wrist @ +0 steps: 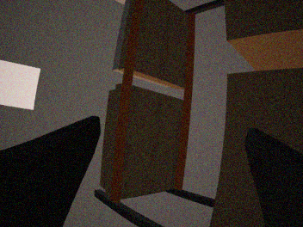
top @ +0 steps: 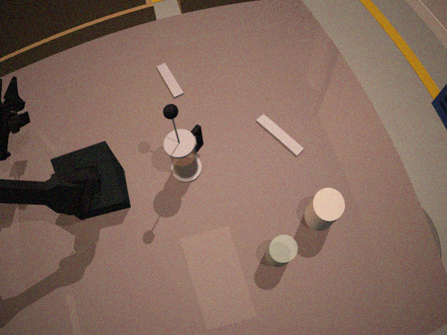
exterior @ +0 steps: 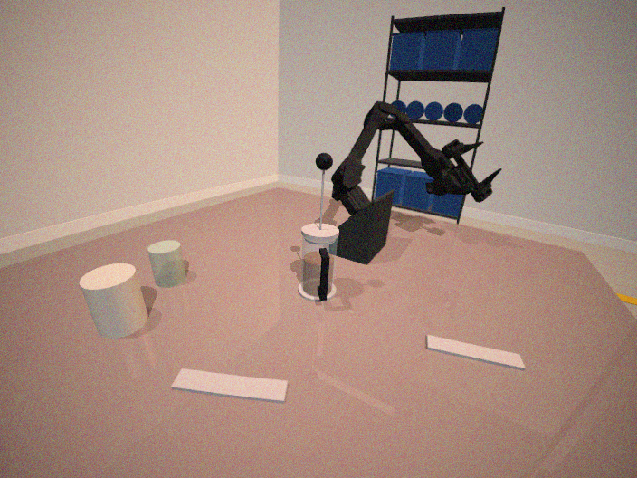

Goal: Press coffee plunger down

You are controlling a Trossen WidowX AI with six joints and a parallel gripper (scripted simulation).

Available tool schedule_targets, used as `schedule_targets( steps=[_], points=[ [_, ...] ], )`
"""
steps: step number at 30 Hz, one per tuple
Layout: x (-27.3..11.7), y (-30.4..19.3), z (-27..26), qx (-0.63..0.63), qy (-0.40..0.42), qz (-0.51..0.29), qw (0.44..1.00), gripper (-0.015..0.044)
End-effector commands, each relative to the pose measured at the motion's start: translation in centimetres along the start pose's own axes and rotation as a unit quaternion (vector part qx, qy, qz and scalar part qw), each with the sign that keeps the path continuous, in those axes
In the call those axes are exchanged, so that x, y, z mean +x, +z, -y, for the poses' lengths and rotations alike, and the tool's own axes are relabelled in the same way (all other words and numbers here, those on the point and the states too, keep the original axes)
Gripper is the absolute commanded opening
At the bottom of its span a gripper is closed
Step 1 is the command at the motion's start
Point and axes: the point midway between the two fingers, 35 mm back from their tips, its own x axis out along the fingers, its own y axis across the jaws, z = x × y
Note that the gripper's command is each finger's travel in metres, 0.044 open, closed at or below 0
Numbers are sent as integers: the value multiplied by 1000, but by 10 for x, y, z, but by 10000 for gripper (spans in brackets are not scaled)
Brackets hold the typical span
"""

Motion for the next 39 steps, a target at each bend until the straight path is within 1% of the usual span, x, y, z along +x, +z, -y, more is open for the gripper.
schedule_targets(
  steps=[1, 2, 6, 8, 9, 11, 14, 16, 19, 22, 26, 31, 39],
  points=[
    [2, 1, 2, 3, -5, 5, 1000, 426],
    [6, 3, 2, 7, -10, 15, 1000, 440],
    [16, 4, 0, 63, -34, 44, 996, 440],
    [31, 12, -1, 108, -46, 78, 990, 440],
    [33, 14, -2, 143, -56, 91, 984, 440],
    [46, 21, -12, 209, -50, 117, 970, 440],
    [70, 38, -34, 346, -26, 170, 922, 440],
    [86, 52, -50, 436, 0, 204, 876, 440],
    [107, 76, -72, 560, 49, 247, 789, 440],
    [120, 95, -88, 634, 90, 271, 718, 440],
    [132, 119, -105, 709, 144, 289, 627, 440],
    [144, 151, -126, 784, 218, 298, 498, 440],
    [154, 208, -159, 855, 347, 276, 271, 440]
  ],
)
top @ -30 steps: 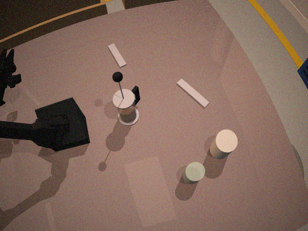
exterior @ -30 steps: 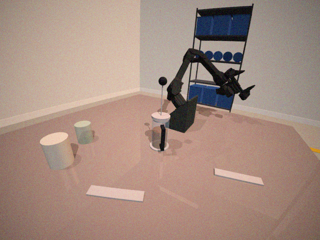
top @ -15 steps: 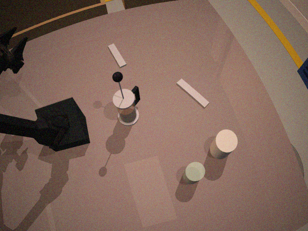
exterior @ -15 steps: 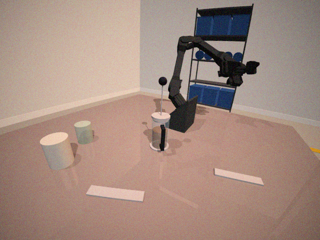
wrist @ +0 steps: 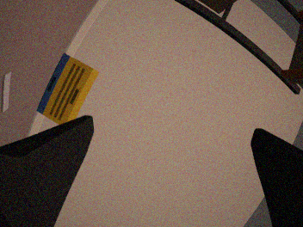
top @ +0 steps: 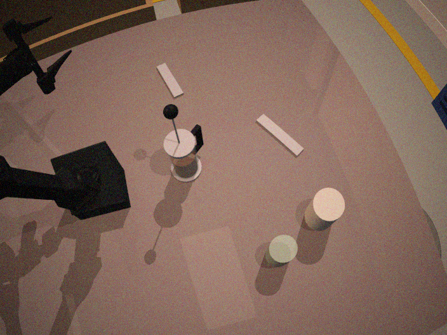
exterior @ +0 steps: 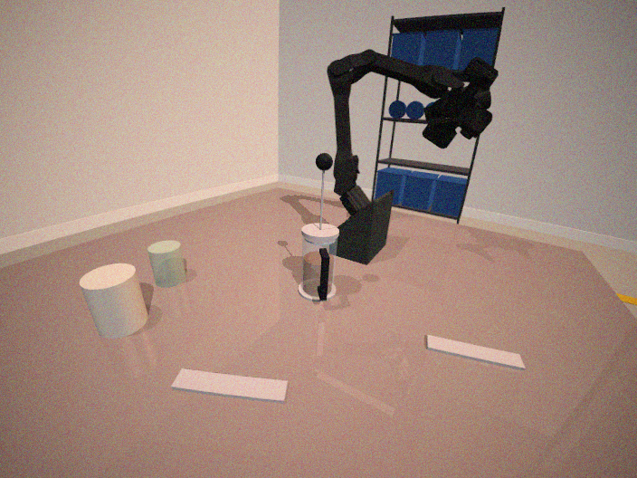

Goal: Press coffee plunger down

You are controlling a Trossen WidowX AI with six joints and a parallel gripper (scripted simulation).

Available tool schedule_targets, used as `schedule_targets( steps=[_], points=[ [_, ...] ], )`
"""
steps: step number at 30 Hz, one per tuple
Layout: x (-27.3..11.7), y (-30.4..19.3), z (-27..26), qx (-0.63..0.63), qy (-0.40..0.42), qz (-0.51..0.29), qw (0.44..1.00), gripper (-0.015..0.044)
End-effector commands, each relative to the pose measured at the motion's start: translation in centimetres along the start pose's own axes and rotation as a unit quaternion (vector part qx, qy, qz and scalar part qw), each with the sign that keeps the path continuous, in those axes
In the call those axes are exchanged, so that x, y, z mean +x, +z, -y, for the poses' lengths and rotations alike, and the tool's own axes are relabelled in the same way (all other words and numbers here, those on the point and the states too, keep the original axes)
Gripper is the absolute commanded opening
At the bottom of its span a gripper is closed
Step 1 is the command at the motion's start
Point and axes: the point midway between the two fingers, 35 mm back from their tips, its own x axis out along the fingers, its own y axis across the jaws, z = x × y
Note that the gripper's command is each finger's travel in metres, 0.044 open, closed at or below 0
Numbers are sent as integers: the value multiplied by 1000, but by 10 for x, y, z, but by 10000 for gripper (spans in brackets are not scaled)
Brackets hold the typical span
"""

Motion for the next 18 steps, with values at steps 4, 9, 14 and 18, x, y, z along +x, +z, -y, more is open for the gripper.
schedule_targets(
  steps=[4, 9, 14, 18],
  points=[
    [47, -79, -32, 361, 104, -54, 925, 440],
    [63, -113, -53, 510, 135, -101, 843, 440],
    [74, -145, -79, 651, 152, -159, 727, 440],
    [80, -170, -100, 735, 154, -207, 627, 440]
  ],
)
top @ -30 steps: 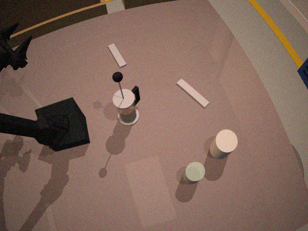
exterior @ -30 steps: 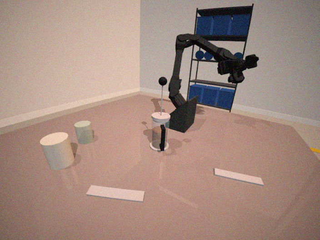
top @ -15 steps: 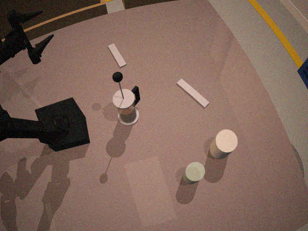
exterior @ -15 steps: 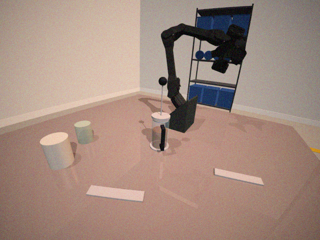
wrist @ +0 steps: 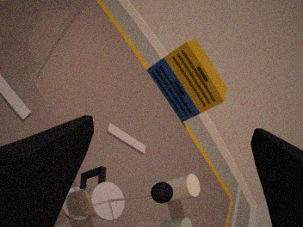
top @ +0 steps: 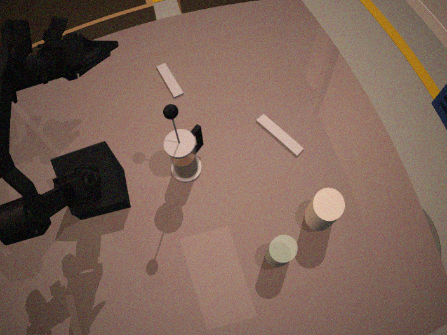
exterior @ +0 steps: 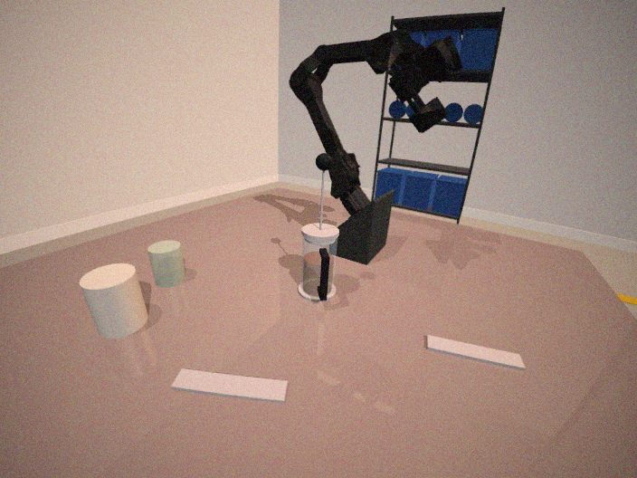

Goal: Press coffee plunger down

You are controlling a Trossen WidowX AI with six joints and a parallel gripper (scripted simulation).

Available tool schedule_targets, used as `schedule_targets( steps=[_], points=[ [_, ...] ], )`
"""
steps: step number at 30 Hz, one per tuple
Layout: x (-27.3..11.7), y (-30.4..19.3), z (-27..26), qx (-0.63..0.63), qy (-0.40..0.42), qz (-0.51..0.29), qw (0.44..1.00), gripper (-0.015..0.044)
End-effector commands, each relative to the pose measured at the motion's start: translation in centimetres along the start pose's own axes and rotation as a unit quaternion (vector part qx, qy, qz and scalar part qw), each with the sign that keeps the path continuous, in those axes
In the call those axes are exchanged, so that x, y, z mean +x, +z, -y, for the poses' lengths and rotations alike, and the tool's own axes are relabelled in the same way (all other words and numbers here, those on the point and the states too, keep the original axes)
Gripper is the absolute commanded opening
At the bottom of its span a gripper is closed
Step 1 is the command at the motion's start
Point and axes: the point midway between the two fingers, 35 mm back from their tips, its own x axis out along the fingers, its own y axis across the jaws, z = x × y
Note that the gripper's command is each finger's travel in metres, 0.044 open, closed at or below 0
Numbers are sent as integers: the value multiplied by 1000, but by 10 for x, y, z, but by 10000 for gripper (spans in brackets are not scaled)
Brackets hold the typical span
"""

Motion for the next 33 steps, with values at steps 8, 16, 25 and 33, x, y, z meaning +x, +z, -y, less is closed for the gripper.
schedule_targets(
  steps=[8, 16, 25, 33],
  points=[
    [42, -90, 51, 425, -9, -131, 895, 440],
    [56, -125, 14, 427, -13, -133, 894, 440],
    [61, -129, 10, 428, -13, -134, 894, 440],
    [74, -131, 8, 428, -10, -134, 894, 440]
  ],
)
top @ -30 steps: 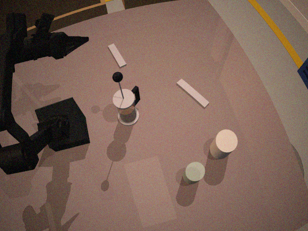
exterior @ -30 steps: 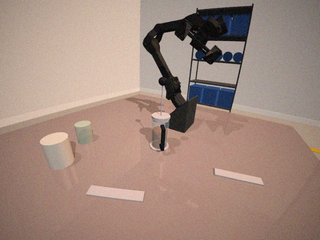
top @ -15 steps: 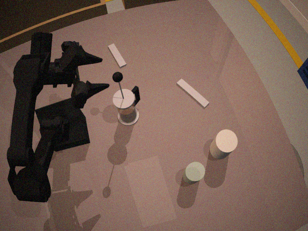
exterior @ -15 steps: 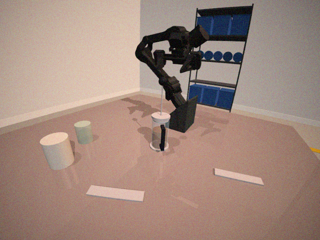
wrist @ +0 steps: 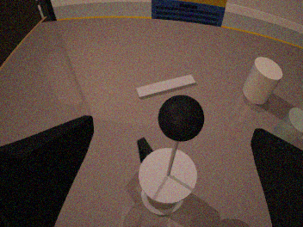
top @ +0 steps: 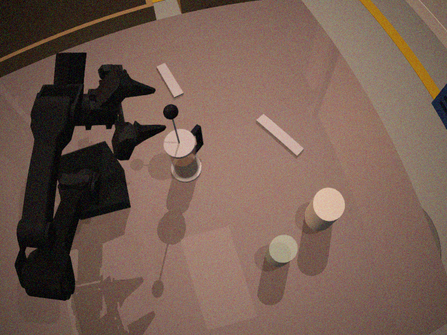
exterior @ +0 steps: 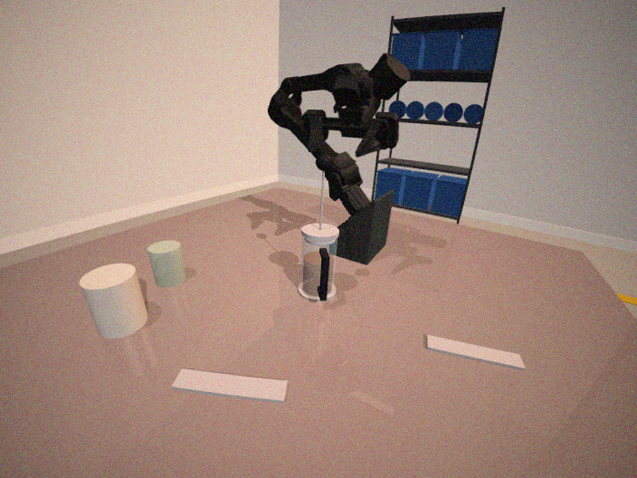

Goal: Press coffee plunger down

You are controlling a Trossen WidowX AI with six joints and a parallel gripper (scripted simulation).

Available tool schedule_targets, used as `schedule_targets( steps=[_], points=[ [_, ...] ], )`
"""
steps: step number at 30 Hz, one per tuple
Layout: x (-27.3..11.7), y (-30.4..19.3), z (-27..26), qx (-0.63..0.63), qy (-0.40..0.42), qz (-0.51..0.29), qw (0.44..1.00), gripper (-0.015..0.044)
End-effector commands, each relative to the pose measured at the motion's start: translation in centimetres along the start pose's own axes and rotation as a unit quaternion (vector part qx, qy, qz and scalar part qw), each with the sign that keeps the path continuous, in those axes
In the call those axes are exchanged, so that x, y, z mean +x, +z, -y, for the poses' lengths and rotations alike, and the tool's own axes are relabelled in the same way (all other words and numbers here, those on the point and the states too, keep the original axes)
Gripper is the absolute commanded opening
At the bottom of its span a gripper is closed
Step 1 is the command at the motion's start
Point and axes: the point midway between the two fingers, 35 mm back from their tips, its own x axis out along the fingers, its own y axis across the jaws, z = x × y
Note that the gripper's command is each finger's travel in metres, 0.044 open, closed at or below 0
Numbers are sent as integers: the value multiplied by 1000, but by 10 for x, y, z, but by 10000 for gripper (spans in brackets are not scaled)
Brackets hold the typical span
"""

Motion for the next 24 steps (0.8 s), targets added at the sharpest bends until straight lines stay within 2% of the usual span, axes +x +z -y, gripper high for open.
schedule_targets(
  steps=[1, 17, 24],
  points=[
    [6, -1, 1, 1, 0, 0, 1000, 440],
    [29, 0, 5, 1, -4, 4, 1000, 440],
    [29, 0, 5, 1, -4, 4, 1000, 256]
  ],
)
